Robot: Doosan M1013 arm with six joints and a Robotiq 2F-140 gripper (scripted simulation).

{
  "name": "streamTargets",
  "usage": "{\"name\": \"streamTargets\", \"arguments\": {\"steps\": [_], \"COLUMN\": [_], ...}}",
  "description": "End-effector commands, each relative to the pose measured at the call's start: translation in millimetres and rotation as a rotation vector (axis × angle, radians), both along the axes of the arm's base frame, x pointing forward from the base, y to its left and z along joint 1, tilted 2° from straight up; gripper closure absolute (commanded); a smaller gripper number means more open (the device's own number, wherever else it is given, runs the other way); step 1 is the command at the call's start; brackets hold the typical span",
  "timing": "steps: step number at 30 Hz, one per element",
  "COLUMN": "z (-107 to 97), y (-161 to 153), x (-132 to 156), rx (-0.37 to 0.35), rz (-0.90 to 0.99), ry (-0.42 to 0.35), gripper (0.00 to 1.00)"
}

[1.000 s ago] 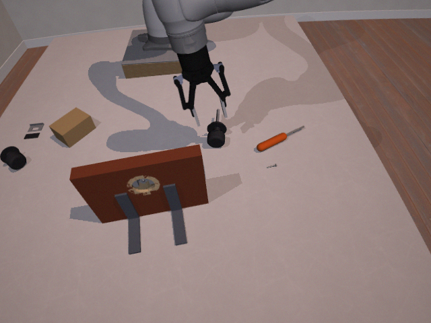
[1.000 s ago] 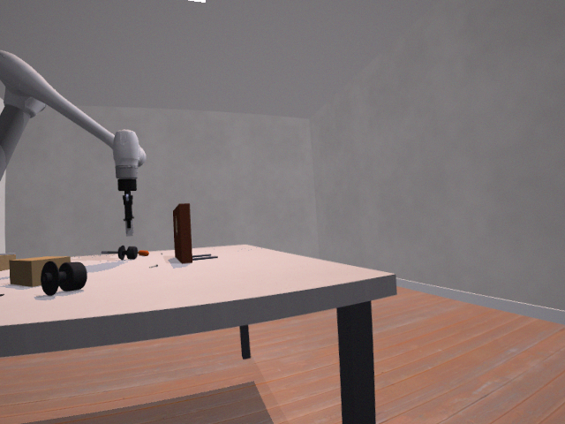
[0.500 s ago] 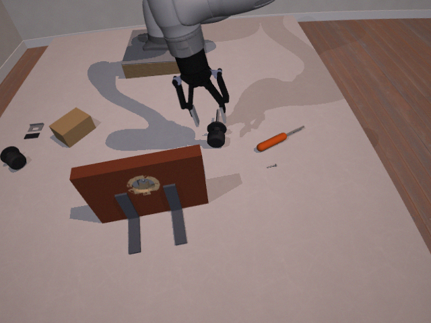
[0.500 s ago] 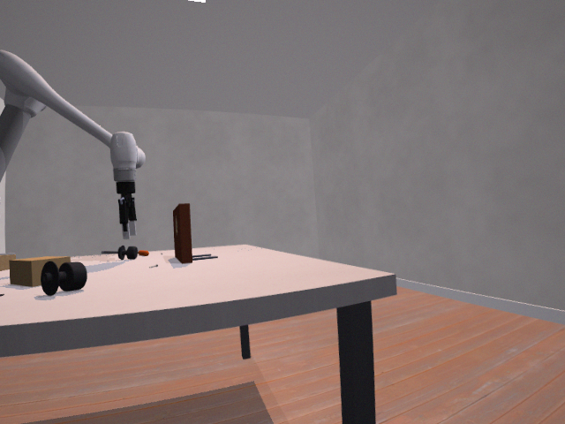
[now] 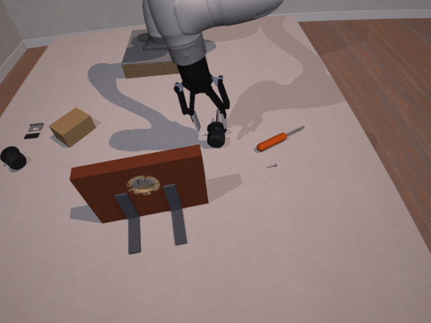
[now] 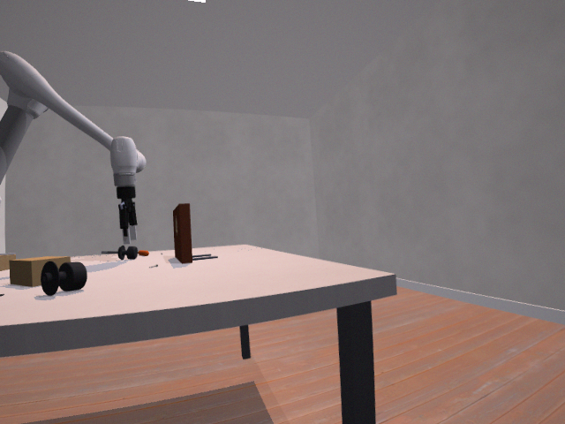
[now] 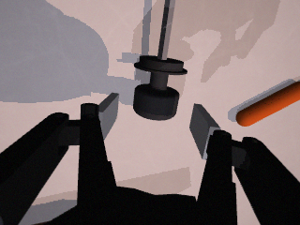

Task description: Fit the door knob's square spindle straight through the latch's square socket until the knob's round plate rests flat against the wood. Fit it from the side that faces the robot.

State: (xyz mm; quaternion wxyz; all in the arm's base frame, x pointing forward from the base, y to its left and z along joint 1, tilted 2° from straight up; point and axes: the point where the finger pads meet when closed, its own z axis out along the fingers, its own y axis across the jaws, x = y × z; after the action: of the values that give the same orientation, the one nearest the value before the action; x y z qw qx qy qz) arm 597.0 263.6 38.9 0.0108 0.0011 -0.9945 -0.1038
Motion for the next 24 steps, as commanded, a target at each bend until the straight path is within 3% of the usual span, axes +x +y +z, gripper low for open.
{"name": "streamTargets", "arguments": {"steps": [1,24], "z": [-5,-28], "y": [2,7], "x": [-2,-2], "rx": [0.002,0.002], "rz": [-0.001,-0.001], "ry": [0.000,0.000], "gripper": [0.43,0.43]}}
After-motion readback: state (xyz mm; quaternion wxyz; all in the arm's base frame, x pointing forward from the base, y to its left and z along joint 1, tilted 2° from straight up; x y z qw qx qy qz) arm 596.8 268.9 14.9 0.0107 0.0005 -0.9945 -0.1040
